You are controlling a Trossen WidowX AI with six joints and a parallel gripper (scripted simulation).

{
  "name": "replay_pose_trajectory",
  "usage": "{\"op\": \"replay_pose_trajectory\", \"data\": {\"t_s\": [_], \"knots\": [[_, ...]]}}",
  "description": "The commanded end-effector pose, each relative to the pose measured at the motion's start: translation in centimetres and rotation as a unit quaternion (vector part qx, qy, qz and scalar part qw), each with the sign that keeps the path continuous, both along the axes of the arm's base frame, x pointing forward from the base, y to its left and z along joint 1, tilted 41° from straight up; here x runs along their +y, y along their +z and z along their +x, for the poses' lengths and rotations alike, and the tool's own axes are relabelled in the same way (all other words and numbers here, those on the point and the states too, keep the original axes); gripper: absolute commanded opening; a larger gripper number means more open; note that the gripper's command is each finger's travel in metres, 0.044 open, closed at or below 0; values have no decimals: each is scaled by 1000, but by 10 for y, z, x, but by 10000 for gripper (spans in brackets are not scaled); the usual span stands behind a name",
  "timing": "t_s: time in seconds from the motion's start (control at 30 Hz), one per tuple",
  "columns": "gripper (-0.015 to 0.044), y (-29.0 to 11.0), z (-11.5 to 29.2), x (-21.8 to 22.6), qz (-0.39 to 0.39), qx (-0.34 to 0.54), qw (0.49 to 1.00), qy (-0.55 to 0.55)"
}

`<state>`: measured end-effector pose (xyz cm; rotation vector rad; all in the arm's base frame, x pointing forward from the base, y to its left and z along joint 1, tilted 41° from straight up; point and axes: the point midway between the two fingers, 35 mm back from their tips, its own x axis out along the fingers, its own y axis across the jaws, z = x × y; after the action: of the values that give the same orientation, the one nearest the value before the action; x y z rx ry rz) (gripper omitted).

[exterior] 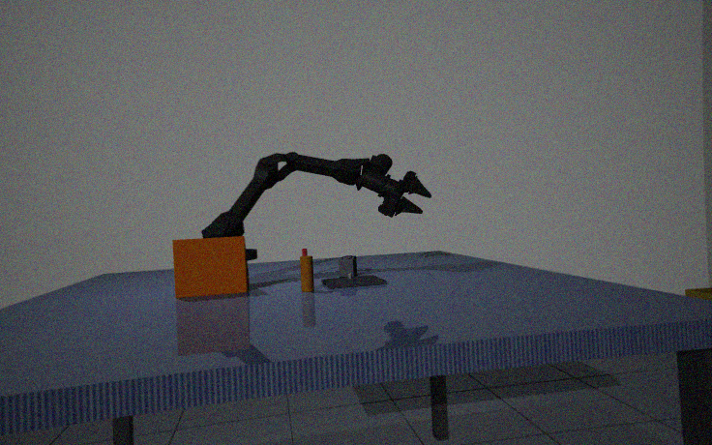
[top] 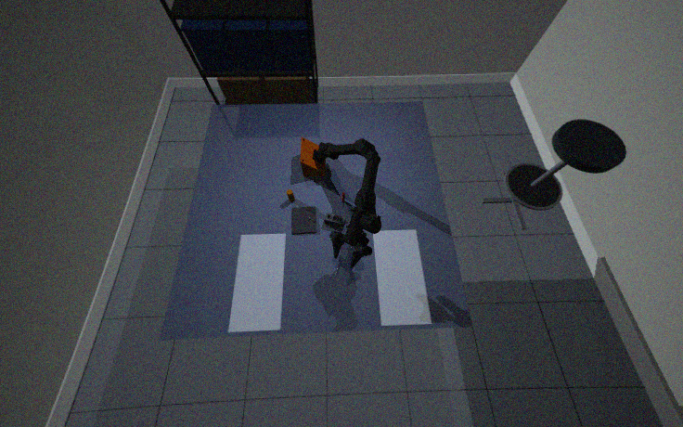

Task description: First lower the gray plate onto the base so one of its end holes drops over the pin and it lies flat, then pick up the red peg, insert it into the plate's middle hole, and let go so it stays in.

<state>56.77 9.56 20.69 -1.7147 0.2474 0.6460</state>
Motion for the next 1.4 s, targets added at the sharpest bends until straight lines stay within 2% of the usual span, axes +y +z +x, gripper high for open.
{"op": "replay_pose_trajectory", "data": {"t_s": [0.0, 0.2, 0.43, 0.73, 0.9, 1.37], "knots": [[440, -57, -54, -19, 53, 177, 983, 20], [440, -92, -134, -33, 150, 376, 914, 16], [440, -83, -219, -35, 289, 558, 777, -22], [440, -81, -221, -33, 293, 561, 774, -23], [440, -105, -224, -12, 293, 561, 774, -23], [440, -122, -225, 4, 293, 561, 774, -23]]}}
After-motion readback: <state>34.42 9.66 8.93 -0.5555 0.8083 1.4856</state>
